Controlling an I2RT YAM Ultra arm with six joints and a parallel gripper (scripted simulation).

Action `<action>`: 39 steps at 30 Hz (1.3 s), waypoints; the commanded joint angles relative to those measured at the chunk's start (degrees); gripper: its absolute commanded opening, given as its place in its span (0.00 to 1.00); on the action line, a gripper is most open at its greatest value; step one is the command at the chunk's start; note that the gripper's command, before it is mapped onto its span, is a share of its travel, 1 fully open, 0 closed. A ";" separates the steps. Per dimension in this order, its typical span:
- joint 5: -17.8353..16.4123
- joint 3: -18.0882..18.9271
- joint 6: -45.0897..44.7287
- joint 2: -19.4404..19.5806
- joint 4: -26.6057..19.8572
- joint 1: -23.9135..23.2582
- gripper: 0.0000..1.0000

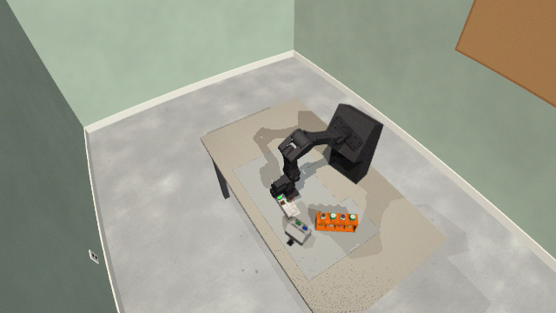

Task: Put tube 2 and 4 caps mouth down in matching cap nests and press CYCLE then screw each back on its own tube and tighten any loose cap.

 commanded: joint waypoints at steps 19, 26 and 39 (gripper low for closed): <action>-3.65 -6.45 -2.23 -21.63 -15.73 -4.11 0.00; -2.21 -7.52 -6.06 -22.37 -15.19 -2.39 0.00; 14.54 -15.56 -43.47 -26.05 -10.11 17.32 0.00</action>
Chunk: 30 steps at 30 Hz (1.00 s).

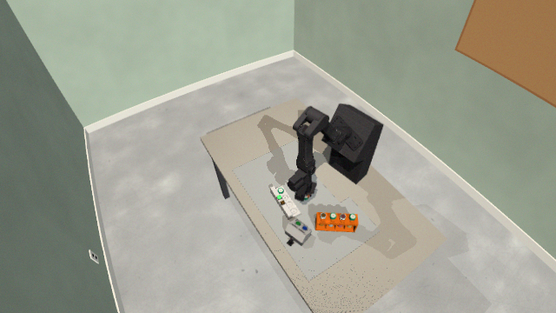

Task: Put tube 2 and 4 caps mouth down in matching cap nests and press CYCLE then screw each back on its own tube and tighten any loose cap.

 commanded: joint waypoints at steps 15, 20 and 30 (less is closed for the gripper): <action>25.81 -2.33 -24.17 6.42 6.47 27.06 0.00; 30.25 -1.29 -20.57 9.90 7.25 32.56 0.00; 41.78 6.42 -8.77 23.94 6.71 47.64 0.00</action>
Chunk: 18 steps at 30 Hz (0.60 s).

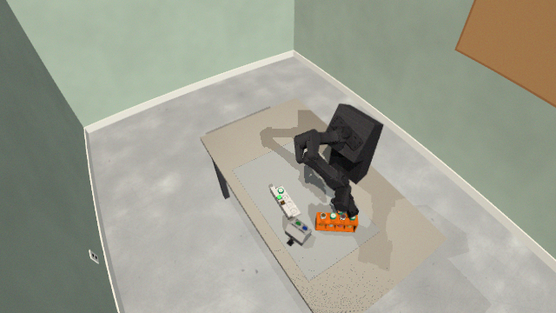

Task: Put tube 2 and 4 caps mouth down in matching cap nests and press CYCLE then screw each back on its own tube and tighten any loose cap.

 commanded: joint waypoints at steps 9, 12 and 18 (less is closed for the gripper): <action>5.69 3.50 6.38 4.39 -1.06 4.72 0.00; 5.41 3.61 6.01 4.94 -0.37 4.33 0.00; 3.76 4.45 3.90 8.35 3.60 2.04 0.00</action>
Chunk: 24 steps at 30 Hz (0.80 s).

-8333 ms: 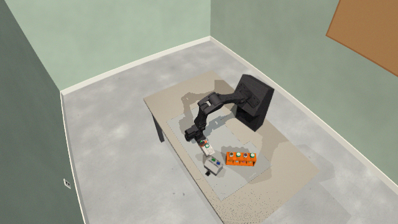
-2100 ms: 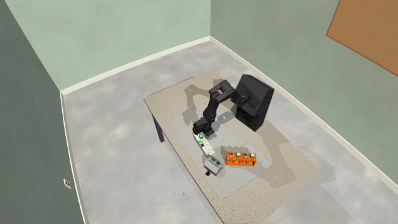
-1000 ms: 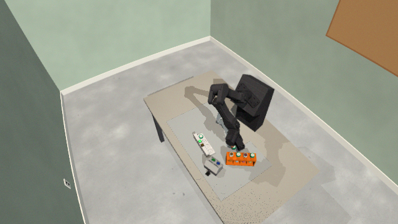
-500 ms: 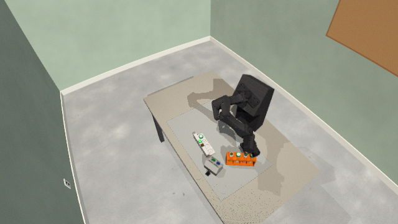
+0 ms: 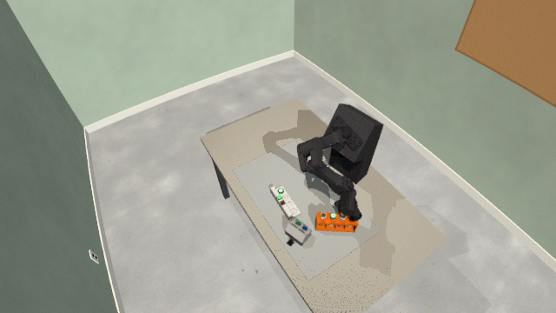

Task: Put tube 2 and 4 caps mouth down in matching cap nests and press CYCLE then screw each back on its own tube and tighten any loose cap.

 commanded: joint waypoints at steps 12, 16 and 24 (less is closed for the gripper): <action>-1.42 0.47 -1.43 1.26 2.73 -0.42 0.00; -1.36 0.54 -1.35 1.35 2.69 -0.33 0.00; -1.15 0.72 -1.10 1.56 2.56 -0.05 0.00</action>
